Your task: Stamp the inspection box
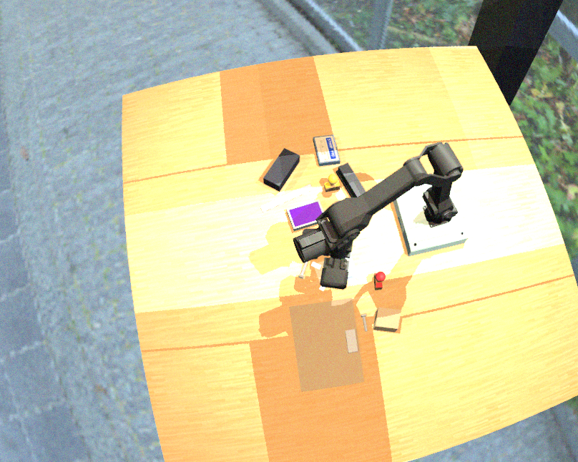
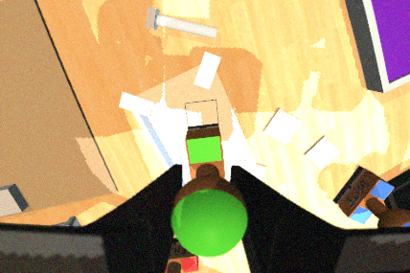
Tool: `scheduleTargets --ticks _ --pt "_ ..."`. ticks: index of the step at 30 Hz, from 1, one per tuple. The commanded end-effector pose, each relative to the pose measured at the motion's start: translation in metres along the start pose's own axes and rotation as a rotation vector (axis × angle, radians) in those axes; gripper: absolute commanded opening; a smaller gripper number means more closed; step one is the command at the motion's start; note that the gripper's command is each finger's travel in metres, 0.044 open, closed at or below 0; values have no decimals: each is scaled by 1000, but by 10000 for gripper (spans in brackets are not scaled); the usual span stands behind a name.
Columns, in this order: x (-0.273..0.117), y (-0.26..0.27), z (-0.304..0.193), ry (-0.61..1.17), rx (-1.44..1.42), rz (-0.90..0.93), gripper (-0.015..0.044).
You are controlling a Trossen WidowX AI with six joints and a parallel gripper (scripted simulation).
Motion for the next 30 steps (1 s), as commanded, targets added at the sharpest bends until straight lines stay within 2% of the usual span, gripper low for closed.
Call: scheduleTargets --ticks 1,22,30 --pt "-13 1 1 -16 1 9 0" --pt "-35 -1 0 -16 1 9 0" --pt "-37 -14 41 -19 -1 7 0"
Point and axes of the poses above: the point midway between the two fingers, 35 mm back from their tips, its own x axis out along the fingers, its own y axis across the jaws, z = x × y, the point moved 9 cm from there along -x, back along the fingers, and after that the axes turned 3 degrees about x, right-handed, at the moved point
